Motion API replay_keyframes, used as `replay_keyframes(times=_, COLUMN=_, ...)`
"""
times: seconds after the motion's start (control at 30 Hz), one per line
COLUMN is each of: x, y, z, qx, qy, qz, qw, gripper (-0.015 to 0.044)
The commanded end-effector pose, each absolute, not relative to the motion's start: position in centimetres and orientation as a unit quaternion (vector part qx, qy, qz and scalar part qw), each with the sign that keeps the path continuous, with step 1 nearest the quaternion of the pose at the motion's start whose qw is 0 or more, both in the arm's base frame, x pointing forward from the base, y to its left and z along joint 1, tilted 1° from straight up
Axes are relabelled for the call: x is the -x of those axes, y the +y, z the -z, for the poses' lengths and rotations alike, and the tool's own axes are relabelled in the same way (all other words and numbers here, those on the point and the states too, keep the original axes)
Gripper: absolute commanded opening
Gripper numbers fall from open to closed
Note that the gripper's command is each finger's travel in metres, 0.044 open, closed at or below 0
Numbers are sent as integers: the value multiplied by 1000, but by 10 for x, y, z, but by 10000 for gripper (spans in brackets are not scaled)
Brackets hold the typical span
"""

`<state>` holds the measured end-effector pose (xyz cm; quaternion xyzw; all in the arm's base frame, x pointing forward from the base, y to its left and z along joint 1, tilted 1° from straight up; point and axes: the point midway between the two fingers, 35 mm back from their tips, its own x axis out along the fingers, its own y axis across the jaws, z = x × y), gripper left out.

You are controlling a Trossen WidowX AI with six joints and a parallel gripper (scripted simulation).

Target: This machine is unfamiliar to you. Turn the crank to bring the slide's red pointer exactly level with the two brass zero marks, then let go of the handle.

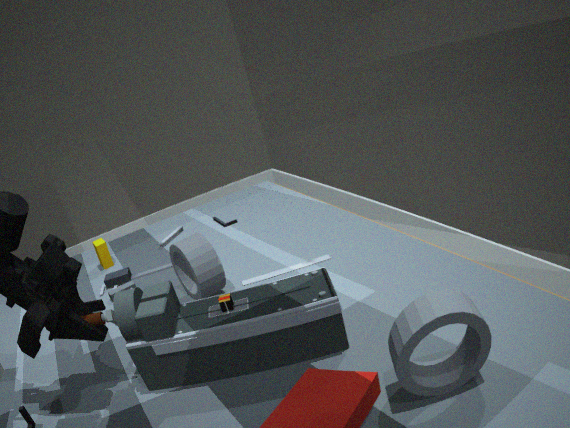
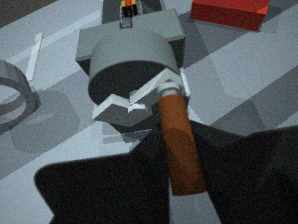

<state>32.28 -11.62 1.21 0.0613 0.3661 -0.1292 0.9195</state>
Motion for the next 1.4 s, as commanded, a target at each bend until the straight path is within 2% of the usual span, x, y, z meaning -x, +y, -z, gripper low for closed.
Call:
replay_keyframes(times=0.0, x=-323, y=-117, z=-11, qx=-59, qy=367, qz=131, qw=919, gripper=0)
replay_keyframes(times=0.6, x=-323, y=-116, z=-12, qx=-61, qy=366, qz=130, qw=919, gripper=0)
replay_keyframes(times=1.17, x=-323, y=-116, z=-12, qx=-61, qy=366, qz=130, qw=919, gripper=440)
replay_keyframes(times=1.37, x=-324, y=-117, z=-27, qx=-61, qy=366, qz=130, qw=919, gripper=440)
